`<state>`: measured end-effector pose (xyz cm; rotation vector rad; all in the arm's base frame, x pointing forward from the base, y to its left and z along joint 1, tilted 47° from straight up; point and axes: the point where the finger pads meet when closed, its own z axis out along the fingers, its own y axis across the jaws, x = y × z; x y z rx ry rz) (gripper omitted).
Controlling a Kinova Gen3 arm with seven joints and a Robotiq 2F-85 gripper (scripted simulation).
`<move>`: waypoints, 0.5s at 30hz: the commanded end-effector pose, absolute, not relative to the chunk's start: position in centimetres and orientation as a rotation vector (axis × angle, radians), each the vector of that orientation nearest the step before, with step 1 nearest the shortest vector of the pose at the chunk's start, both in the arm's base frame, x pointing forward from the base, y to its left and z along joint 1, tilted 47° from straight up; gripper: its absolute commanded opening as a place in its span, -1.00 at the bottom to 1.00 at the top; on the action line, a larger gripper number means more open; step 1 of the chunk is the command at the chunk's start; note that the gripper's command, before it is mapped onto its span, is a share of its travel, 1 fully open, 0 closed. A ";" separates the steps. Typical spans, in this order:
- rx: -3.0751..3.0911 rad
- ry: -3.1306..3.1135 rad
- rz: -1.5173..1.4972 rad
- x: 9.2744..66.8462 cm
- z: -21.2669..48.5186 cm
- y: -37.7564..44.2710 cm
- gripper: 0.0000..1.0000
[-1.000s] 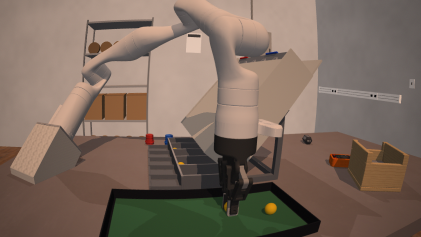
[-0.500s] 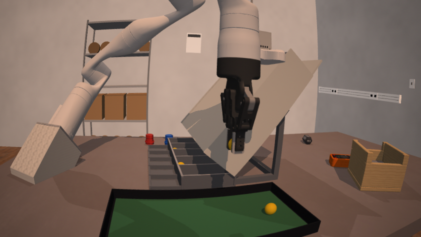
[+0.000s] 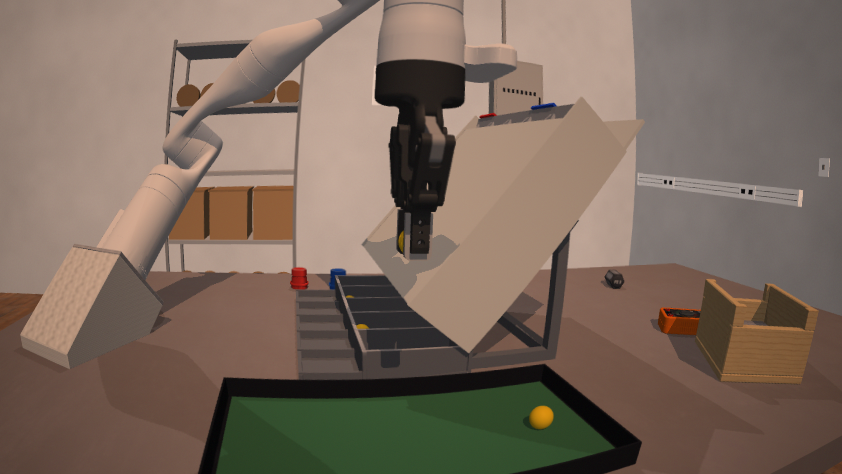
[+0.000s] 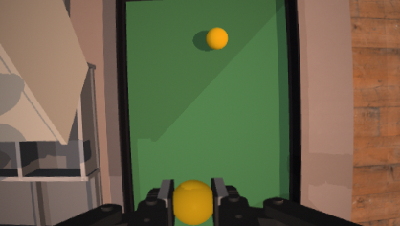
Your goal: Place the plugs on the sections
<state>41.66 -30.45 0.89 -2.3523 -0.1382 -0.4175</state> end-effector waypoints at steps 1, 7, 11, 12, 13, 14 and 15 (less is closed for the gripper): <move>-2.355 -0.136 -0.422 41.6 1.0 -30.7 -1.00; -2.354 -0.137 -0.421 41.2 7.8 -28.9 -1.00; -2.354 -0.137 -0.421 41.1 10.4 -28.2 -1.00; -2.354 -0.137 -0.421 41.0 11.6 -27.9 -1.00; -2.354 -0.137 -0.421 41.0 12.7 -27.6 -1.00; -2.354 -0.137 -0.421 40.9 13.8 -27.3 -1.00; -2.354 -0.137 -0.421 40.8 14.9 -27.0 -1.00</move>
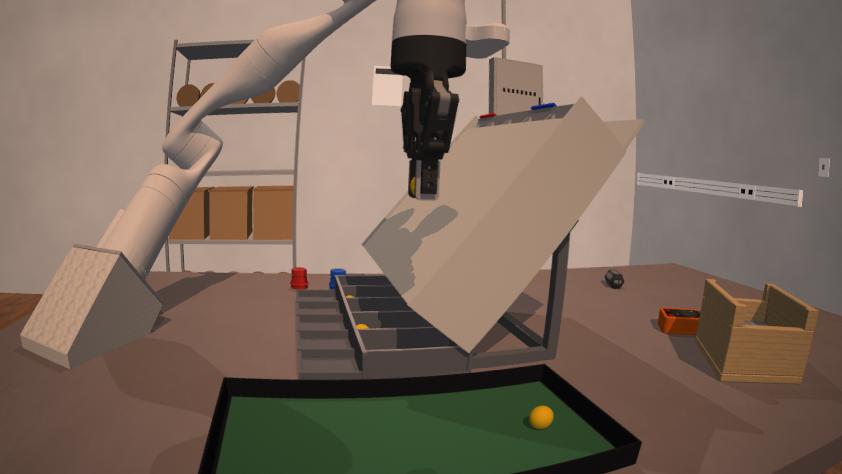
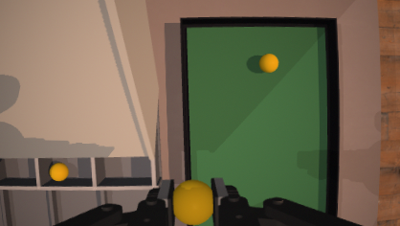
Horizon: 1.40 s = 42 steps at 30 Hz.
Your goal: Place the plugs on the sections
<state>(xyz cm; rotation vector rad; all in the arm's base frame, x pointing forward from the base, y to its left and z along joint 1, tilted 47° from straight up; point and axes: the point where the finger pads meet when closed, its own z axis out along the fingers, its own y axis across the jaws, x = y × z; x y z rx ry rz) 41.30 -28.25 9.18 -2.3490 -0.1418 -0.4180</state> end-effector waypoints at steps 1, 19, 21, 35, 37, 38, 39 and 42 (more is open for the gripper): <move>-2.354 -0.137 -0.421 40.8 15.5 -26.8 -1.00; -2.350 -0.139 -0.420 40.1 28.4 -23.4 -1.00; -2.350 -0.139 -0.420 40.1 28.4 -23.4 -1.00; -2.348 -0.138 -0.420 39.5 37.0 -21.1 -1.00; -2.348 -0.138 -0.420 39.5 37.0 -21.1 -1.00; -2.348 -0.138 -0.420 39.5 37.0 -21.1 -1.00; -2.348 -0.138 -0.420 39.5 37.0 -21.1 -1.00; -2.348 -0.141 -0.418 46.1 39.4 -21.3 -1.00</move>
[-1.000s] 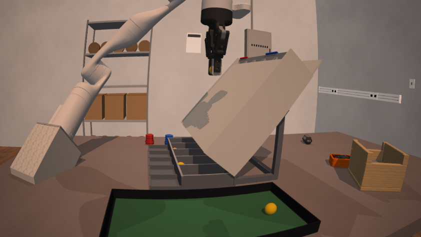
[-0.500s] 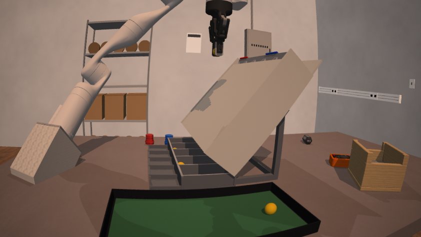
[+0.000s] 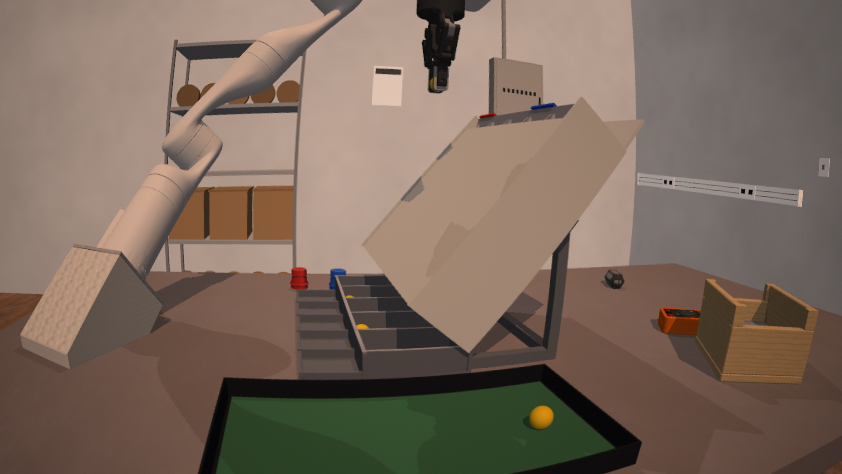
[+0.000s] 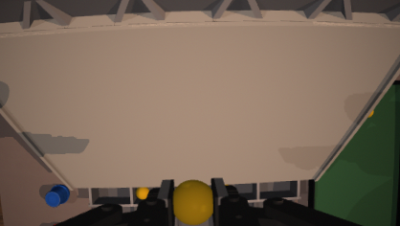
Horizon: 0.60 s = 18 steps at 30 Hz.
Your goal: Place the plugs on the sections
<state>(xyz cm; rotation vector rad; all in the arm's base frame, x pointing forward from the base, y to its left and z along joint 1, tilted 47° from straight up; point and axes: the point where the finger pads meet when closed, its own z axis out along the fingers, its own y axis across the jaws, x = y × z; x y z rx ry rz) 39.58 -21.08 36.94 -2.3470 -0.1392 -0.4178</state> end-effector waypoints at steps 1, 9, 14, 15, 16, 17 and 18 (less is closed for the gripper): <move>-2.348 -0.141 -0.418 46.1 39.4 -21.3 -1.00; -2.348 -0.141 -0.418 51.6 41.4 -21.3 -1.00; -2.348 -0.141 -0.418 53.6 42.1 -21.4 -1.00; -2.348 -0.141 -0.418 53.6 42.1 -21.4 -1.00; -2.348 -0.141 -0.418 53.6 42.1 -21.4 -1.00; -2.351 -0.133 -0.470 55.4 42.8 -21.5 -1.00; -2.351 -0.133 -0.470 55.4 42.8 -21.5 -1.00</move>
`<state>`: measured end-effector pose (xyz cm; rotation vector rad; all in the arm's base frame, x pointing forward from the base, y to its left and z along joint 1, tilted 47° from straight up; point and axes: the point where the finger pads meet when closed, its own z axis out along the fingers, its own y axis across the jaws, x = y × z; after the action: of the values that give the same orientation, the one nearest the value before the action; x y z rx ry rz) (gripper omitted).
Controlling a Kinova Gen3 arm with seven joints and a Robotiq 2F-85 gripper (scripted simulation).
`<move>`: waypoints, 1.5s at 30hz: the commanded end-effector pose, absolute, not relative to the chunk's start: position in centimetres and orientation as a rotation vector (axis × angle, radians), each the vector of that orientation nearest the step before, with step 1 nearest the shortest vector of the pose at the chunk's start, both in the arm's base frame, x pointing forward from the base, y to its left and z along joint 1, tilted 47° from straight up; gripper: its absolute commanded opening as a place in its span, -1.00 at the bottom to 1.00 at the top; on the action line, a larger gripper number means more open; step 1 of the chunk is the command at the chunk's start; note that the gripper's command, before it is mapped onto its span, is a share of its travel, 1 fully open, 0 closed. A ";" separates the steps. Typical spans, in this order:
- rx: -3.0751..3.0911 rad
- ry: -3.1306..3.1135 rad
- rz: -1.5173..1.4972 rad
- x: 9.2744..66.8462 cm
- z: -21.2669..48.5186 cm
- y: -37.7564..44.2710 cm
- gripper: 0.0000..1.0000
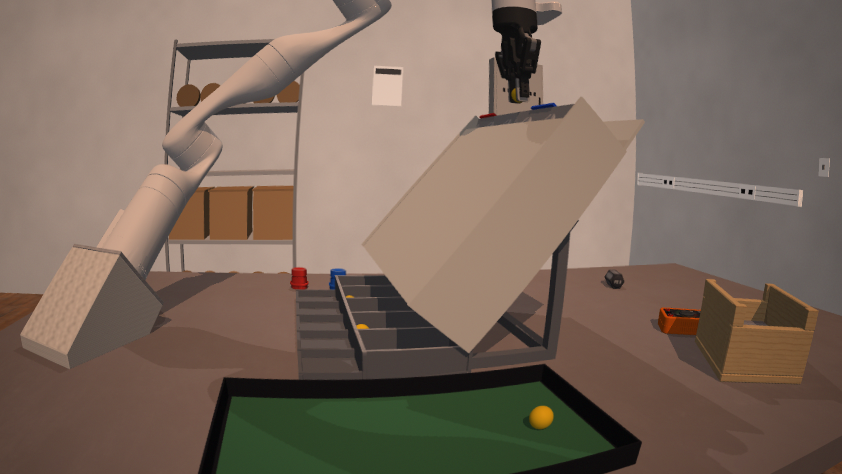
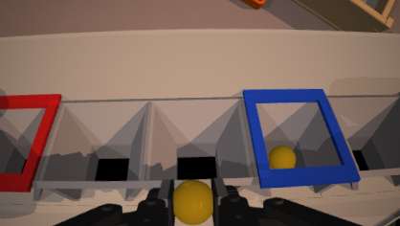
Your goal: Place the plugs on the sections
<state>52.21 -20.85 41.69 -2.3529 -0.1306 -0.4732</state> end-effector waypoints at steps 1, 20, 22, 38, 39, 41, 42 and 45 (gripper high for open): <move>-2.351 -0.133 -0.470 55.4 42.8 -21.5 -1.00; -2.348 -0.141 -0.417 56.2 40.7 -19.3 -1.00; -2.348 -0.141 -0.417 56.2 40.7 -19.3 -1.00; -2.348 -0.140 -0.416 56.2 40.7 -19.3 1.00; -2.348 -0.140 -0.416 56.2 40.7 -19.3 1.00; -2.348 -0.140 -0.416 56.2 40.7 -19.3 1.00; -2.348 -0.140 -0.416 56.2 40.7 -19.3 1.00; -2.348 -0.140 -0.416 56.2 40.7 -19.3 1.00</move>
<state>56.19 -19.22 40.65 -2.3468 -0.1412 -0.4142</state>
